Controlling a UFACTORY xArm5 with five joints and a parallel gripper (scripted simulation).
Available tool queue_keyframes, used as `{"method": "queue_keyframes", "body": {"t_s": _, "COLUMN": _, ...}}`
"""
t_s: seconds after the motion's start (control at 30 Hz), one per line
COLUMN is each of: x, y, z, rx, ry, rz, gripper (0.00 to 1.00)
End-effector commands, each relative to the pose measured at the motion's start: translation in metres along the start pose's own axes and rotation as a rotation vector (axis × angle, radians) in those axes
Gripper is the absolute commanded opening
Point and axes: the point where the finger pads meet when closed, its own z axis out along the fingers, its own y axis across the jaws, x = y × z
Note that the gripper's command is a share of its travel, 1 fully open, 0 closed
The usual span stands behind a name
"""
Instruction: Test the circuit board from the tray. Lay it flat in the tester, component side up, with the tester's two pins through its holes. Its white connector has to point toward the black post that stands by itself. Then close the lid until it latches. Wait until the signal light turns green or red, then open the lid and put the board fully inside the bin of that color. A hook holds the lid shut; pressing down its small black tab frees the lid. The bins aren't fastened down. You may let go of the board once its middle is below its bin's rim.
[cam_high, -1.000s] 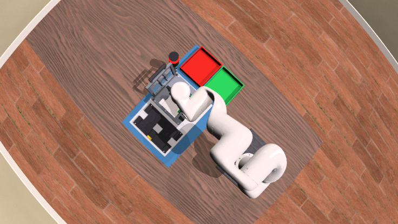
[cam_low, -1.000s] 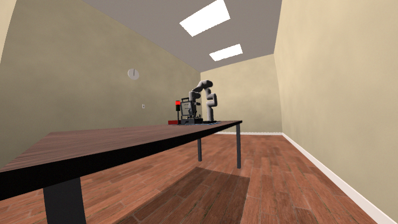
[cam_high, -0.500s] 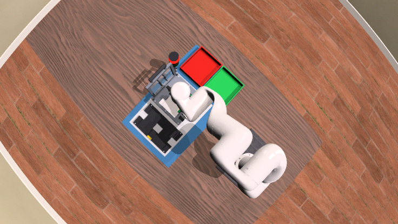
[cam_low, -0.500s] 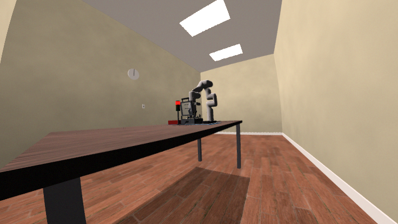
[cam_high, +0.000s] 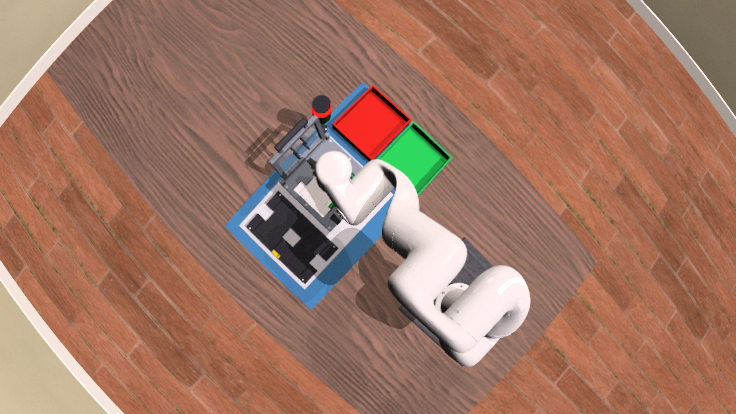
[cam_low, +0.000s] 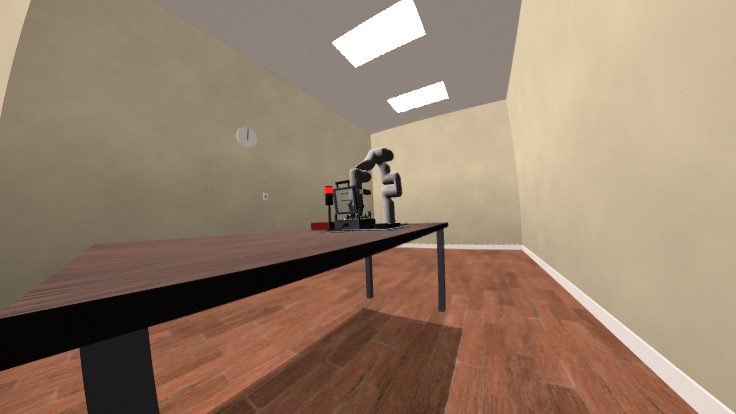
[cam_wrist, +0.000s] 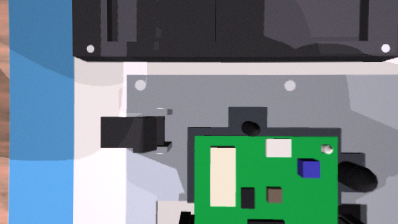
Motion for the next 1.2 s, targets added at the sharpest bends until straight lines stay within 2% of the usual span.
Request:
{"method": "queue_keyframes", "body": {"t_s": 0.0, "x": 0.0, "y": 0.0012, "z": -0.0013, "rx": -0.004, "ry": 0.0, "rz": 0.0, "gripper": 0.79}}
{"method": "queue_keyframes", "body": {"t_s": 1.17, "x": 0.0, "y": 0.0012, "z": -0.0073, "rx": -0.004, "ry": 0.0, "rz": 0.0, "gripper": 0.79}}
